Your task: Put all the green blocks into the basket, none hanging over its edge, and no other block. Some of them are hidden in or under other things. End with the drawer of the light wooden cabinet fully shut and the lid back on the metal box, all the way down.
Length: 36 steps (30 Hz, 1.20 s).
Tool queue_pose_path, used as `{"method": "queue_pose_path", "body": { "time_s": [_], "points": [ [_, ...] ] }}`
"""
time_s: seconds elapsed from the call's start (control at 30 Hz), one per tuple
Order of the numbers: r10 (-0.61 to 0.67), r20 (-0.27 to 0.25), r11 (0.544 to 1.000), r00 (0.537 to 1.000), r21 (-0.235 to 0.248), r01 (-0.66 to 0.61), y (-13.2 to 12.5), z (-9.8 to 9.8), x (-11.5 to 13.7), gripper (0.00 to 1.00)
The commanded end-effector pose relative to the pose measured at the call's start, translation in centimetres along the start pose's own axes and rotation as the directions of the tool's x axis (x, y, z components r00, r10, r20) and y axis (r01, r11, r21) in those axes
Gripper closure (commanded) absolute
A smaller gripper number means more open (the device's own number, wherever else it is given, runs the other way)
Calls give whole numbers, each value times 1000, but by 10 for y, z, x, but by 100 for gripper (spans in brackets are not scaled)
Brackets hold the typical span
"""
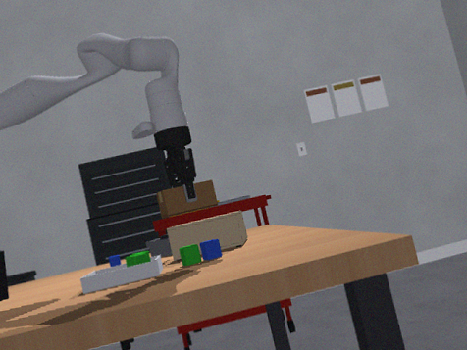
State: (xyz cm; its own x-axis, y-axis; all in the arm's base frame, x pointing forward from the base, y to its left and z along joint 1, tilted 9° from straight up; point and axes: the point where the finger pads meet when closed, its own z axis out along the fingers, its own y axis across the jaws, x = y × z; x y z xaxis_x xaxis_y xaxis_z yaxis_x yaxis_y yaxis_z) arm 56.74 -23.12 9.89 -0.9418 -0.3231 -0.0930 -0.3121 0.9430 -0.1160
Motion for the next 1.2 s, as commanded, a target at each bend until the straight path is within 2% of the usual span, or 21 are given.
{"method": "queue_pose_path", "body": {
  "time_s": [0.0,0.27,0.5,0.97,1.17],
  "points": [
    [0,2,1000,1000,1,0,0,-14,0,33],
    [0,2,1000,1000,1,0,0,-39,0,33],
    [0,2,1000,1000,1,0,0,-48,0,33],
    [-1,2,1000,1000,1,1,0,-51,-1,33],
    [-9,1,1000,1000,-2,9,14,-50,-9,33]
  ]
}}
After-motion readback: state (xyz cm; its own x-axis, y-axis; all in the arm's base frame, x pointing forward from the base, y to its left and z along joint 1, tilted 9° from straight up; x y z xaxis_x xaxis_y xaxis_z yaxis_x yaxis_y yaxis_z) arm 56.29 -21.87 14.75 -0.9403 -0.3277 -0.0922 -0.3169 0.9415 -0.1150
